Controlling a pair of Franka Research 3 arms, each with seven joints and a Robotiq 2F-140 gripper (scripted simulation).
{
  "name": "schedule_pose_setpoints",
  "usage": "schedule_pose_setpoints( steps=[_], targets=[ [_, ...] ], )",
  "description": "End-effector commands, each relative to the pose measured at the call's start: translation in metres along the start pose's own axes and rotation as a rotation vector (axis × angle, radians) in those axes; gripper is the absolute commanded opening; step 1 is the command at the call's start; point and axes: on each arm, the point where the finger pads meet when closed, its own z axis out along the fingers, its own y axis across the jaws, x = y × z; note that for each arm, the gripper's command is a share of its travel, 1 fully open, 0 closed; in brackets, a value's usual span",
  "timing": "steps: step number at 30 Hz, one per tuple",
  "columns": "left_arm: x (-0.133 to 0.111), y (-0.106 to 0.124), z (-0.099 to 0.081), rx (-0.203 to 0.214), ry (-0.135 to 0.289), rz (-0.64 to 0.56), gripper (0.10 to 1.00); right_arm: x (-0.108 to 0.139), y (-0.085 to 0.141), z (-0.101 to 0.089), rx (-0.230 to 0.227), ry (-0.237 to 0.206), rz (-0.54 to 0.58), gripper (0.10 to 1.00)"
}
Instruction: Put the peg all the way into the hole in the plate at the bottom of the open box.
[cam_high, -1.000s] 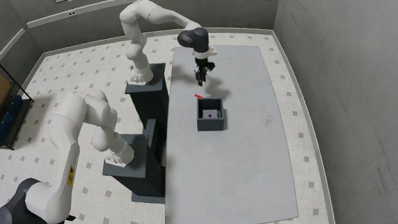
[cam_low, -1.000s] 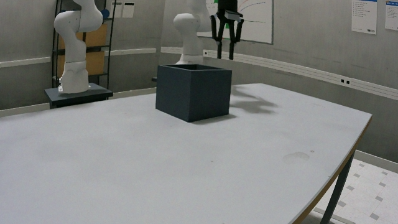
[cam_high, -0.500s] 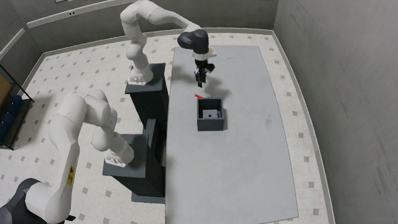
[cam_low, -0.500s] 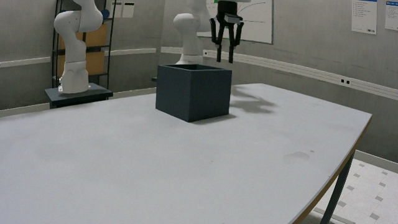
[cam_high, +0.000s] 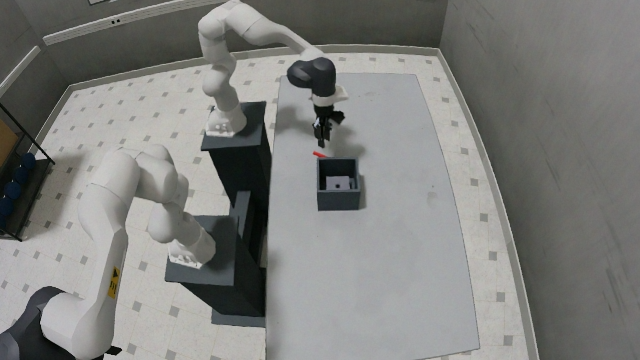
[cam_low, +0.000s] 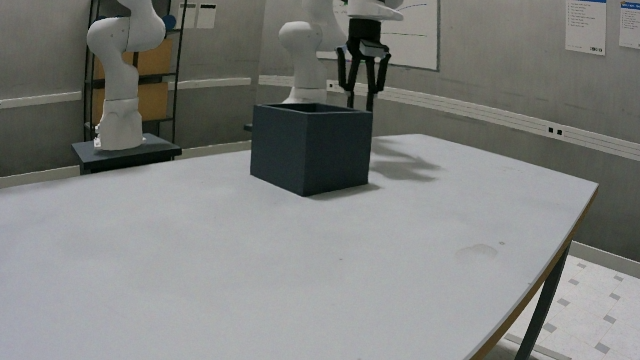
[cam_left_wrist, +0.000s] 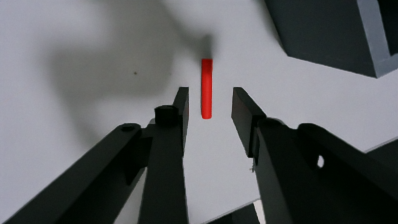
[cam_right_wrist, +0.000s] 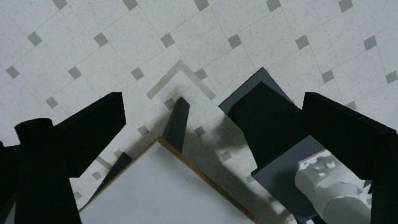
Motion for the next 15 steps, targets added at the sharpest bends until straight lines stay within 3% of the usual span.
schedule_pose_setpoints(
  steps=[1,10,15],
  targets=[
    [0.007,0.0,0.01,0.006,0.02,-0.008,0.327,0.0,0.0,0.0,0.0,0.0,0.0,1.0],
    [0.008,0.0,0.037,0.006,0.02,-0.008,0.327,0.0,0.0,0.0,0.0,0.0,0.0,1.0],
    [0.008,0.0,0.044,0.006,0.02,-0.008,0.327,0.0,0.0,0.0,0.0,0.0,0.0,1.0]
  ],
)
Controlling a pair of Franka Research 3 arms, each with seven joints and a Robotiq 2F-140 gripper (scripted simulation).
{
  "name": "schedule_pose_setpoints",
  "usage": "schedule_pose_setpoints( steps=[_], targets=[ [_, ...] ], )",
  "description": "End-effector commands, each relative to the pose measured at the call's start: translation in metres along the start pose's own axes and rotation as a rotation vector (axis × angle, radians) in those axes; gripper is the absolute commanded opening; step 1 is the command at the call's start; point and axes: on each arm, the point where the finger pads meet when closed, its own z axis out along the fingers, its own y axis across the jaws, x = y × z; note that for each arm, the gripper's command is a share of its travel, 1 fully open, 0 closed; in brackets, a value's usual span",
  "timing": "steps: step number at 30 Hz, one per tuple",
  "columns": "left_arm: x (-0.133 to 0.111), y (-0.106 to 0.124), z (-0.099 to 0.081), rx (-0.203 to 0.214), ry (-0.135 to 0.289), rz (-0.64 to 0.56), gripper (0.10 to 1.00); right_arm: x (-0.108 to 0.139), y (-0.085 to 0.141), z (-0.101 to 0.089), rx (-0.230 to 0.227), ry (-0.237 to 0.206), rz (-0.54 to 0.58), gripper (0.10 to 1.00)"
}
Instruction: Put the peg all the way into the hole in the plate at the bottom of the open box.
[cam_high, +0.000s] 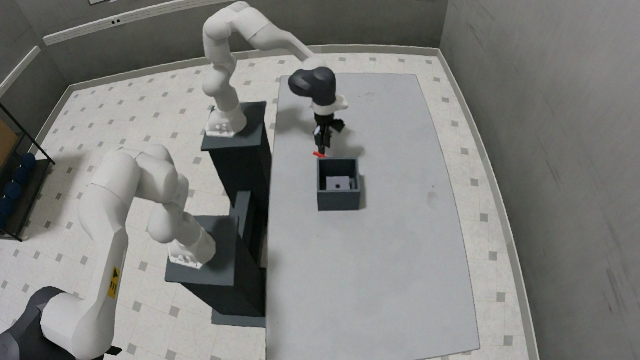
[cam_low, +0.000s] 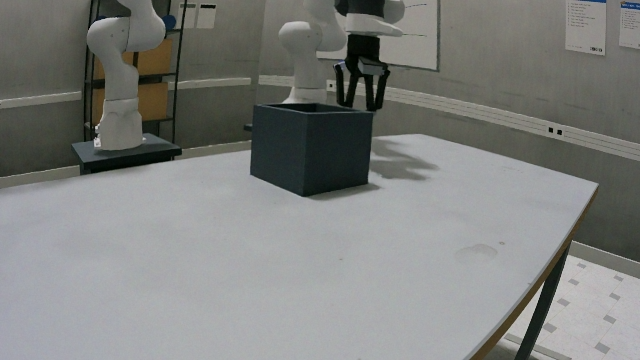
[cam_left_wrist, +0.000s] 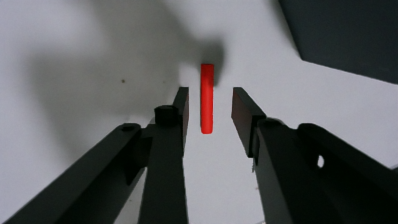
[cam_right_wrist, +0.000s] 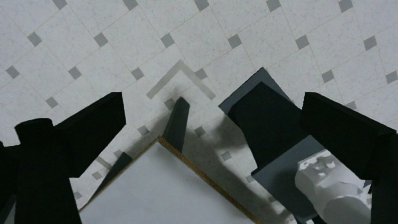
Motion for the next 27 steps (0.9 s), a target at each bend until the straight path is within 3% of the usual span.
schedule_pose_setpoints(
  steps=[1,10,27],
  targets=[
    [0.006,-0.001,0.003,0.006,0.019,-0.013,0.327,0.0,0.0,0.0,0.0,0.0,0.0,1.0],
    [0.007,-0.001,0.013,0.006,0.019,-0.013,0.327,0.0,0.0,0.0,0.0,0.0,0.0,1.0],
    [0.007,-0.001,0.014,0.006,0.019,-0.013,0.327,0.0,0.0,0.0,0.0,0.0,0.0,1.0]
  ],
)
